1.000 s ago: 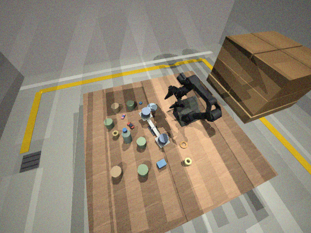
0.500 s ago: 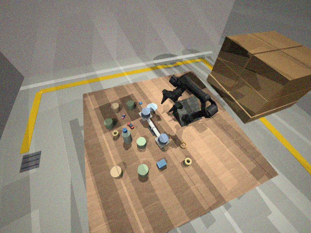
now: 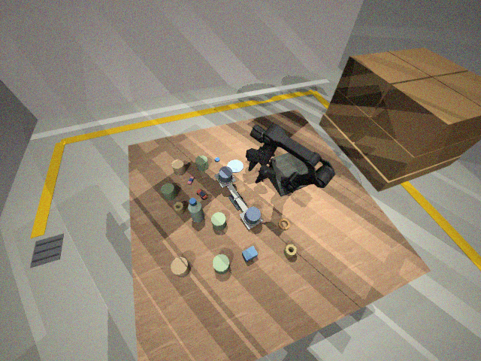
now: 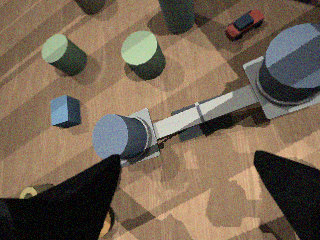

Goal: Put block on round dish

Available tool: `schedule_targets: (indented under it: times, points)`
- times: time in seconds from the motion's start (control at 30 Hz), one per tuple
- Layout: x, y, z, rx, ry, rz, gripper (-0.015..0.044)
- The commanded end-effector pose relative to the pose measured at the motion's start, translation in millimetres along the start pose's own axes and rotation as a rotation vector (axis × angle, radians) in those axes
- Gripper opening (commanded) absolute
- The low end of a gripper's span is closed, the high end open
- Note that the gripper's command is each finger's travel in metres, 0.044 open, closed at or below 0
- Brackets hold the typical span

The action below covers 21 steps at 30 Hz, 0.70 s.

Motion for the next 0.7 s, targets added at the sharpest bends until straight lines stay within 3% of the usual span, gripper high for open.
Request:
schedule_targets:
  times: [0.0, 0.67]
  points:
    - [-10.4, -10.1, 9.7, 0.019, -0.113, 0.059, 0.044]
    - [-40.9, -76.4, 68.2, 0.213, -0.708, 0.293, 0.044]
Point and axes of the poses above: the point midway between the two fingers, 35 mm back from their tips, its own y axis back along the fingers, its own z axis across the jaws, x = y × z, the point moved 9 cm from there along y, back along the fingers, and after that the axes turned 3 degrees about y, right-handed, at the moved point
